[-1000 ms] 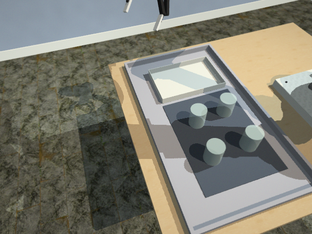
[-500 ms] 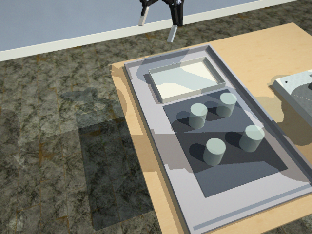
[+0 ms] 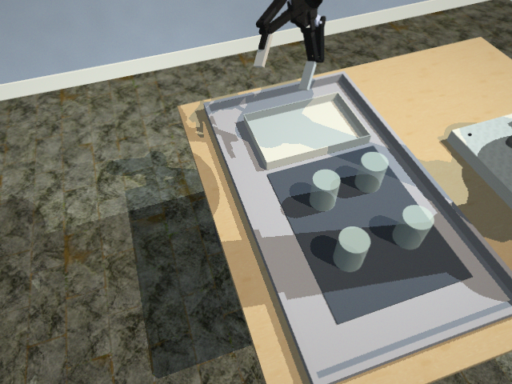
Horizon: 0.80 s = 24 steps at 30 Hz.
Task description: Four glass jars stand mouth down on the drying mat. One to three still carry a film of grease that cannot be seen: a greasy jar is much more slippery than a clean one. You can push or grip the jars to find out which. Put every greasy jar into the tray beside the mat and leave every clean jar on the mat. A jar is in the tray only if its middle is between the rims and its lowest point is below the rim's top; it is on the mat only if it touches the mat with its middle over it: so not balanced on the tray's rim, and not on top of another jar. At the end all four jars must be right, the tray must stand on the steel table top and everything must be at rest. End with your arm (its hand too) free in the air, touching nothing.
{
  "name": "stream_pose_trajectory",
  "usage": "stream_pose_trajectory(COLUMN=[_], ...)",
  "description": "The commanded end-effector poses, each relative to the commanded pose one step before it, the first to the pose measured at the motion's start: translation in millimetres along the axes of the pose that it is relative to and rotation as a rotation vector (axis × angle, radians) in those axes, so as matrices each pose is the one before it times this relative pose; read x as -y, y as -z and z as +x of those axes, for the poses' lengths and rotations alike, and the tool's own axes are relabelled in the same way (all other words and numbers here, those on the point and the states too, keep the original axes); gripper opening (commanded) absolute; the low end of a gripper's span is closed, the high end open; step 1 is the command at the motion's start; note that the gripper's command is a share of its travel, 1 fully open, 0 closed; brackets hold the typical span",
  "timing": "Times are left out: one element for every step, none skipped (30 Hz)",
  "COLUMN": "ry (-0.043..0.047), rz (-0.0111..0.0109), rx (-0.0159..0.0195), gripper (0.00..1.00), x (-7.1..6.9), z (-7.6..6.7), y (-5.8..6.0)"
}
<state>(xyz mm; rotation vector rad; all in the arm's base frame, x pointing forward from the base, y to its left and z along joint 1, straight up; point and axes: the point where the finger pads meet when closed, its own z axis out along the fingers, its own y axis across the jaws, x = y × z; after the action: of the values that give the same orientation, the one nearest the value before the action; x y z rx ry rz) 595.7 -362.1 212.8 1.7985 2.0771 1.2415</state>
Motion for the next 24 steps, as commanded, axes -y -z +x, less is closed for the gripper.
stream_pose_trajectory(ry=[0.00395,0.00373,0.00373,0.00373,0.00373,0.00373,0.00373,0.00373,0.00373,0.00373,0.00373,0.00437,0.00437,0.00437,0.00437,0.00437,0.00000,0.00000,0.00437,0.00437,0.00437,0.00437,0.00437,0.00437], rz=[0.00172,0.00227,0.00227,0.00227,0.00227,0.00227,0.00227,0.00227,0.00227,0.00227,0.00227,0.00266,0.00266,0.00266,0.00266,0.00266,0.00000,0.00000,0.00266,0.00266,0.00266,0.00266,0.00266,0.00266], rx=[-0.00327,-0.00361,-0.00361,-0.00361,-0.00361,-0.00361,-0.00361,-0.00361,-0.00361,-0.00361,-0.00361,-0.00422,-0.00422,-0.00422,-0.00422,-0.00422,0.00000,0.00000,-0.00422,-0.00422,-0.00422,-0.00422,-0.00422,-0.00422], gripper=[1.00,1.00,1.00,1.00,1.00,1.00,1.00,1.00,1.00,1.00,1.00,1.00,1.00,1.00,1.00,1.00,1.00,1.00,1.00,1.00,1.00,1.00,1.00,1.00], x=[1.69,1.85,1.82,1.79,1.77,1.74,1.71,1.68,1.66,1.63,1.60,3.36,3.34,3.31,3.29,3.26,0.00,0.00,3.23,3.21,3.18,3.15,3.13,3.10], z=[5.97,5.66,5.65,5.65,5.64,5.64,5.64,5.63,5.63,5.62,5.62,5.70,5.71,5.73,5.74,5.75,0.00,0.00,5.76,5.78,5.79,5.80,5.81,5.82], y=[-2.82,-2.91,-2.93,-2.96,-2.98,-3.01,-3.03,-3.06,-3.08,-3.10,-3.13,-0.21,-0.25,-0.28,-0.31,-0.35,0.00,0.00,-0.38,-0.41,-0.45,-0.48,-0.51,-0.54])
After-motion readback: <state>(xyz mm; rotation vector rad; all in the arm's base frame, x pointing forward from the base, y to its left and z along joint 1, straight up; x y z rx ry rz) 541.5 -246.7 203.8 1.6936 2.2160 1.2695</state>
